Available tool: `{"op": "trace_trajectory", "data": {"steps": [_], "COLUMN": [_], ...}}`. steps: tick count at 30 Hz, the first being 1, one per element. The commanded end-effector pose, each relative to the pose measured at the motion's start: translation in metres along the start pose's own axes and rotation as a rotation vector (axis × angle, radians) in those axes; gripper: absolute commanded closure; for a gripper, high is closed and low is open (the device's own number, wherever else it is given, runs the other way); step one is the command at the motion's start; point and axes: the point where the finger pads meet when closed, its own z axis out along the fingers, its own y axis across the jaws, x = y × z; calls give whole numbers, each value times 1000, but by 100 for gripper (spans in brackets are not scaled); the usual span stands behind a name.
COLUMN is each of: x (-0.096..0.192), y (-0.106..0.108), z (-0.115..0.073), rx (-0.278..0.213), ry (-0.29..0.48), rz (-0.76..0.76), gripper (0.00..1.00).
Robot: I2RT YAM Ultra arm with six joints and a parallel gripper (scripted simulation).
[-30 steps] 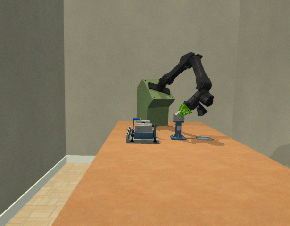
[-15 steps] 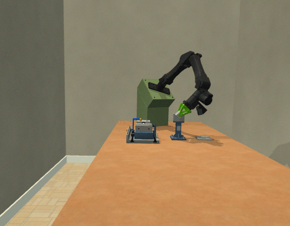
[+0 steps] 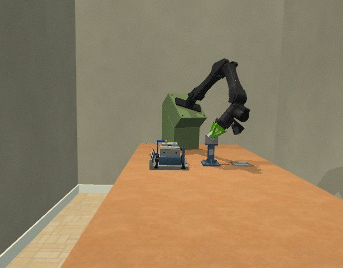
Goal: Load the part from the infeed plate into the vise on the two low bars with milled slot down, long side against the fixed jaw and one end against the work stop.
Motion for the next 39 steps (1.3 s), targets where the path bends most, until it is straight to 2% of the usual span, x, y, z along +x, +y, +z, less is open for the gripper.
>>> {"op": "trace_trajectory", "data": {"steps": [1, 11, 26, 28, 39], "x": [5, 5, 5, 5, 5], "y": [-6, -6, -6, -6, -6], "z": [-6, -6, -6, -6, -6], "rx": [18, 19, 22, 22, 24], "ry": [-46, -115, -262, -262, -379], "rz": [12, 11, 9, 9, 7], "gripper": [19, 19, 19, 19, 19]}}
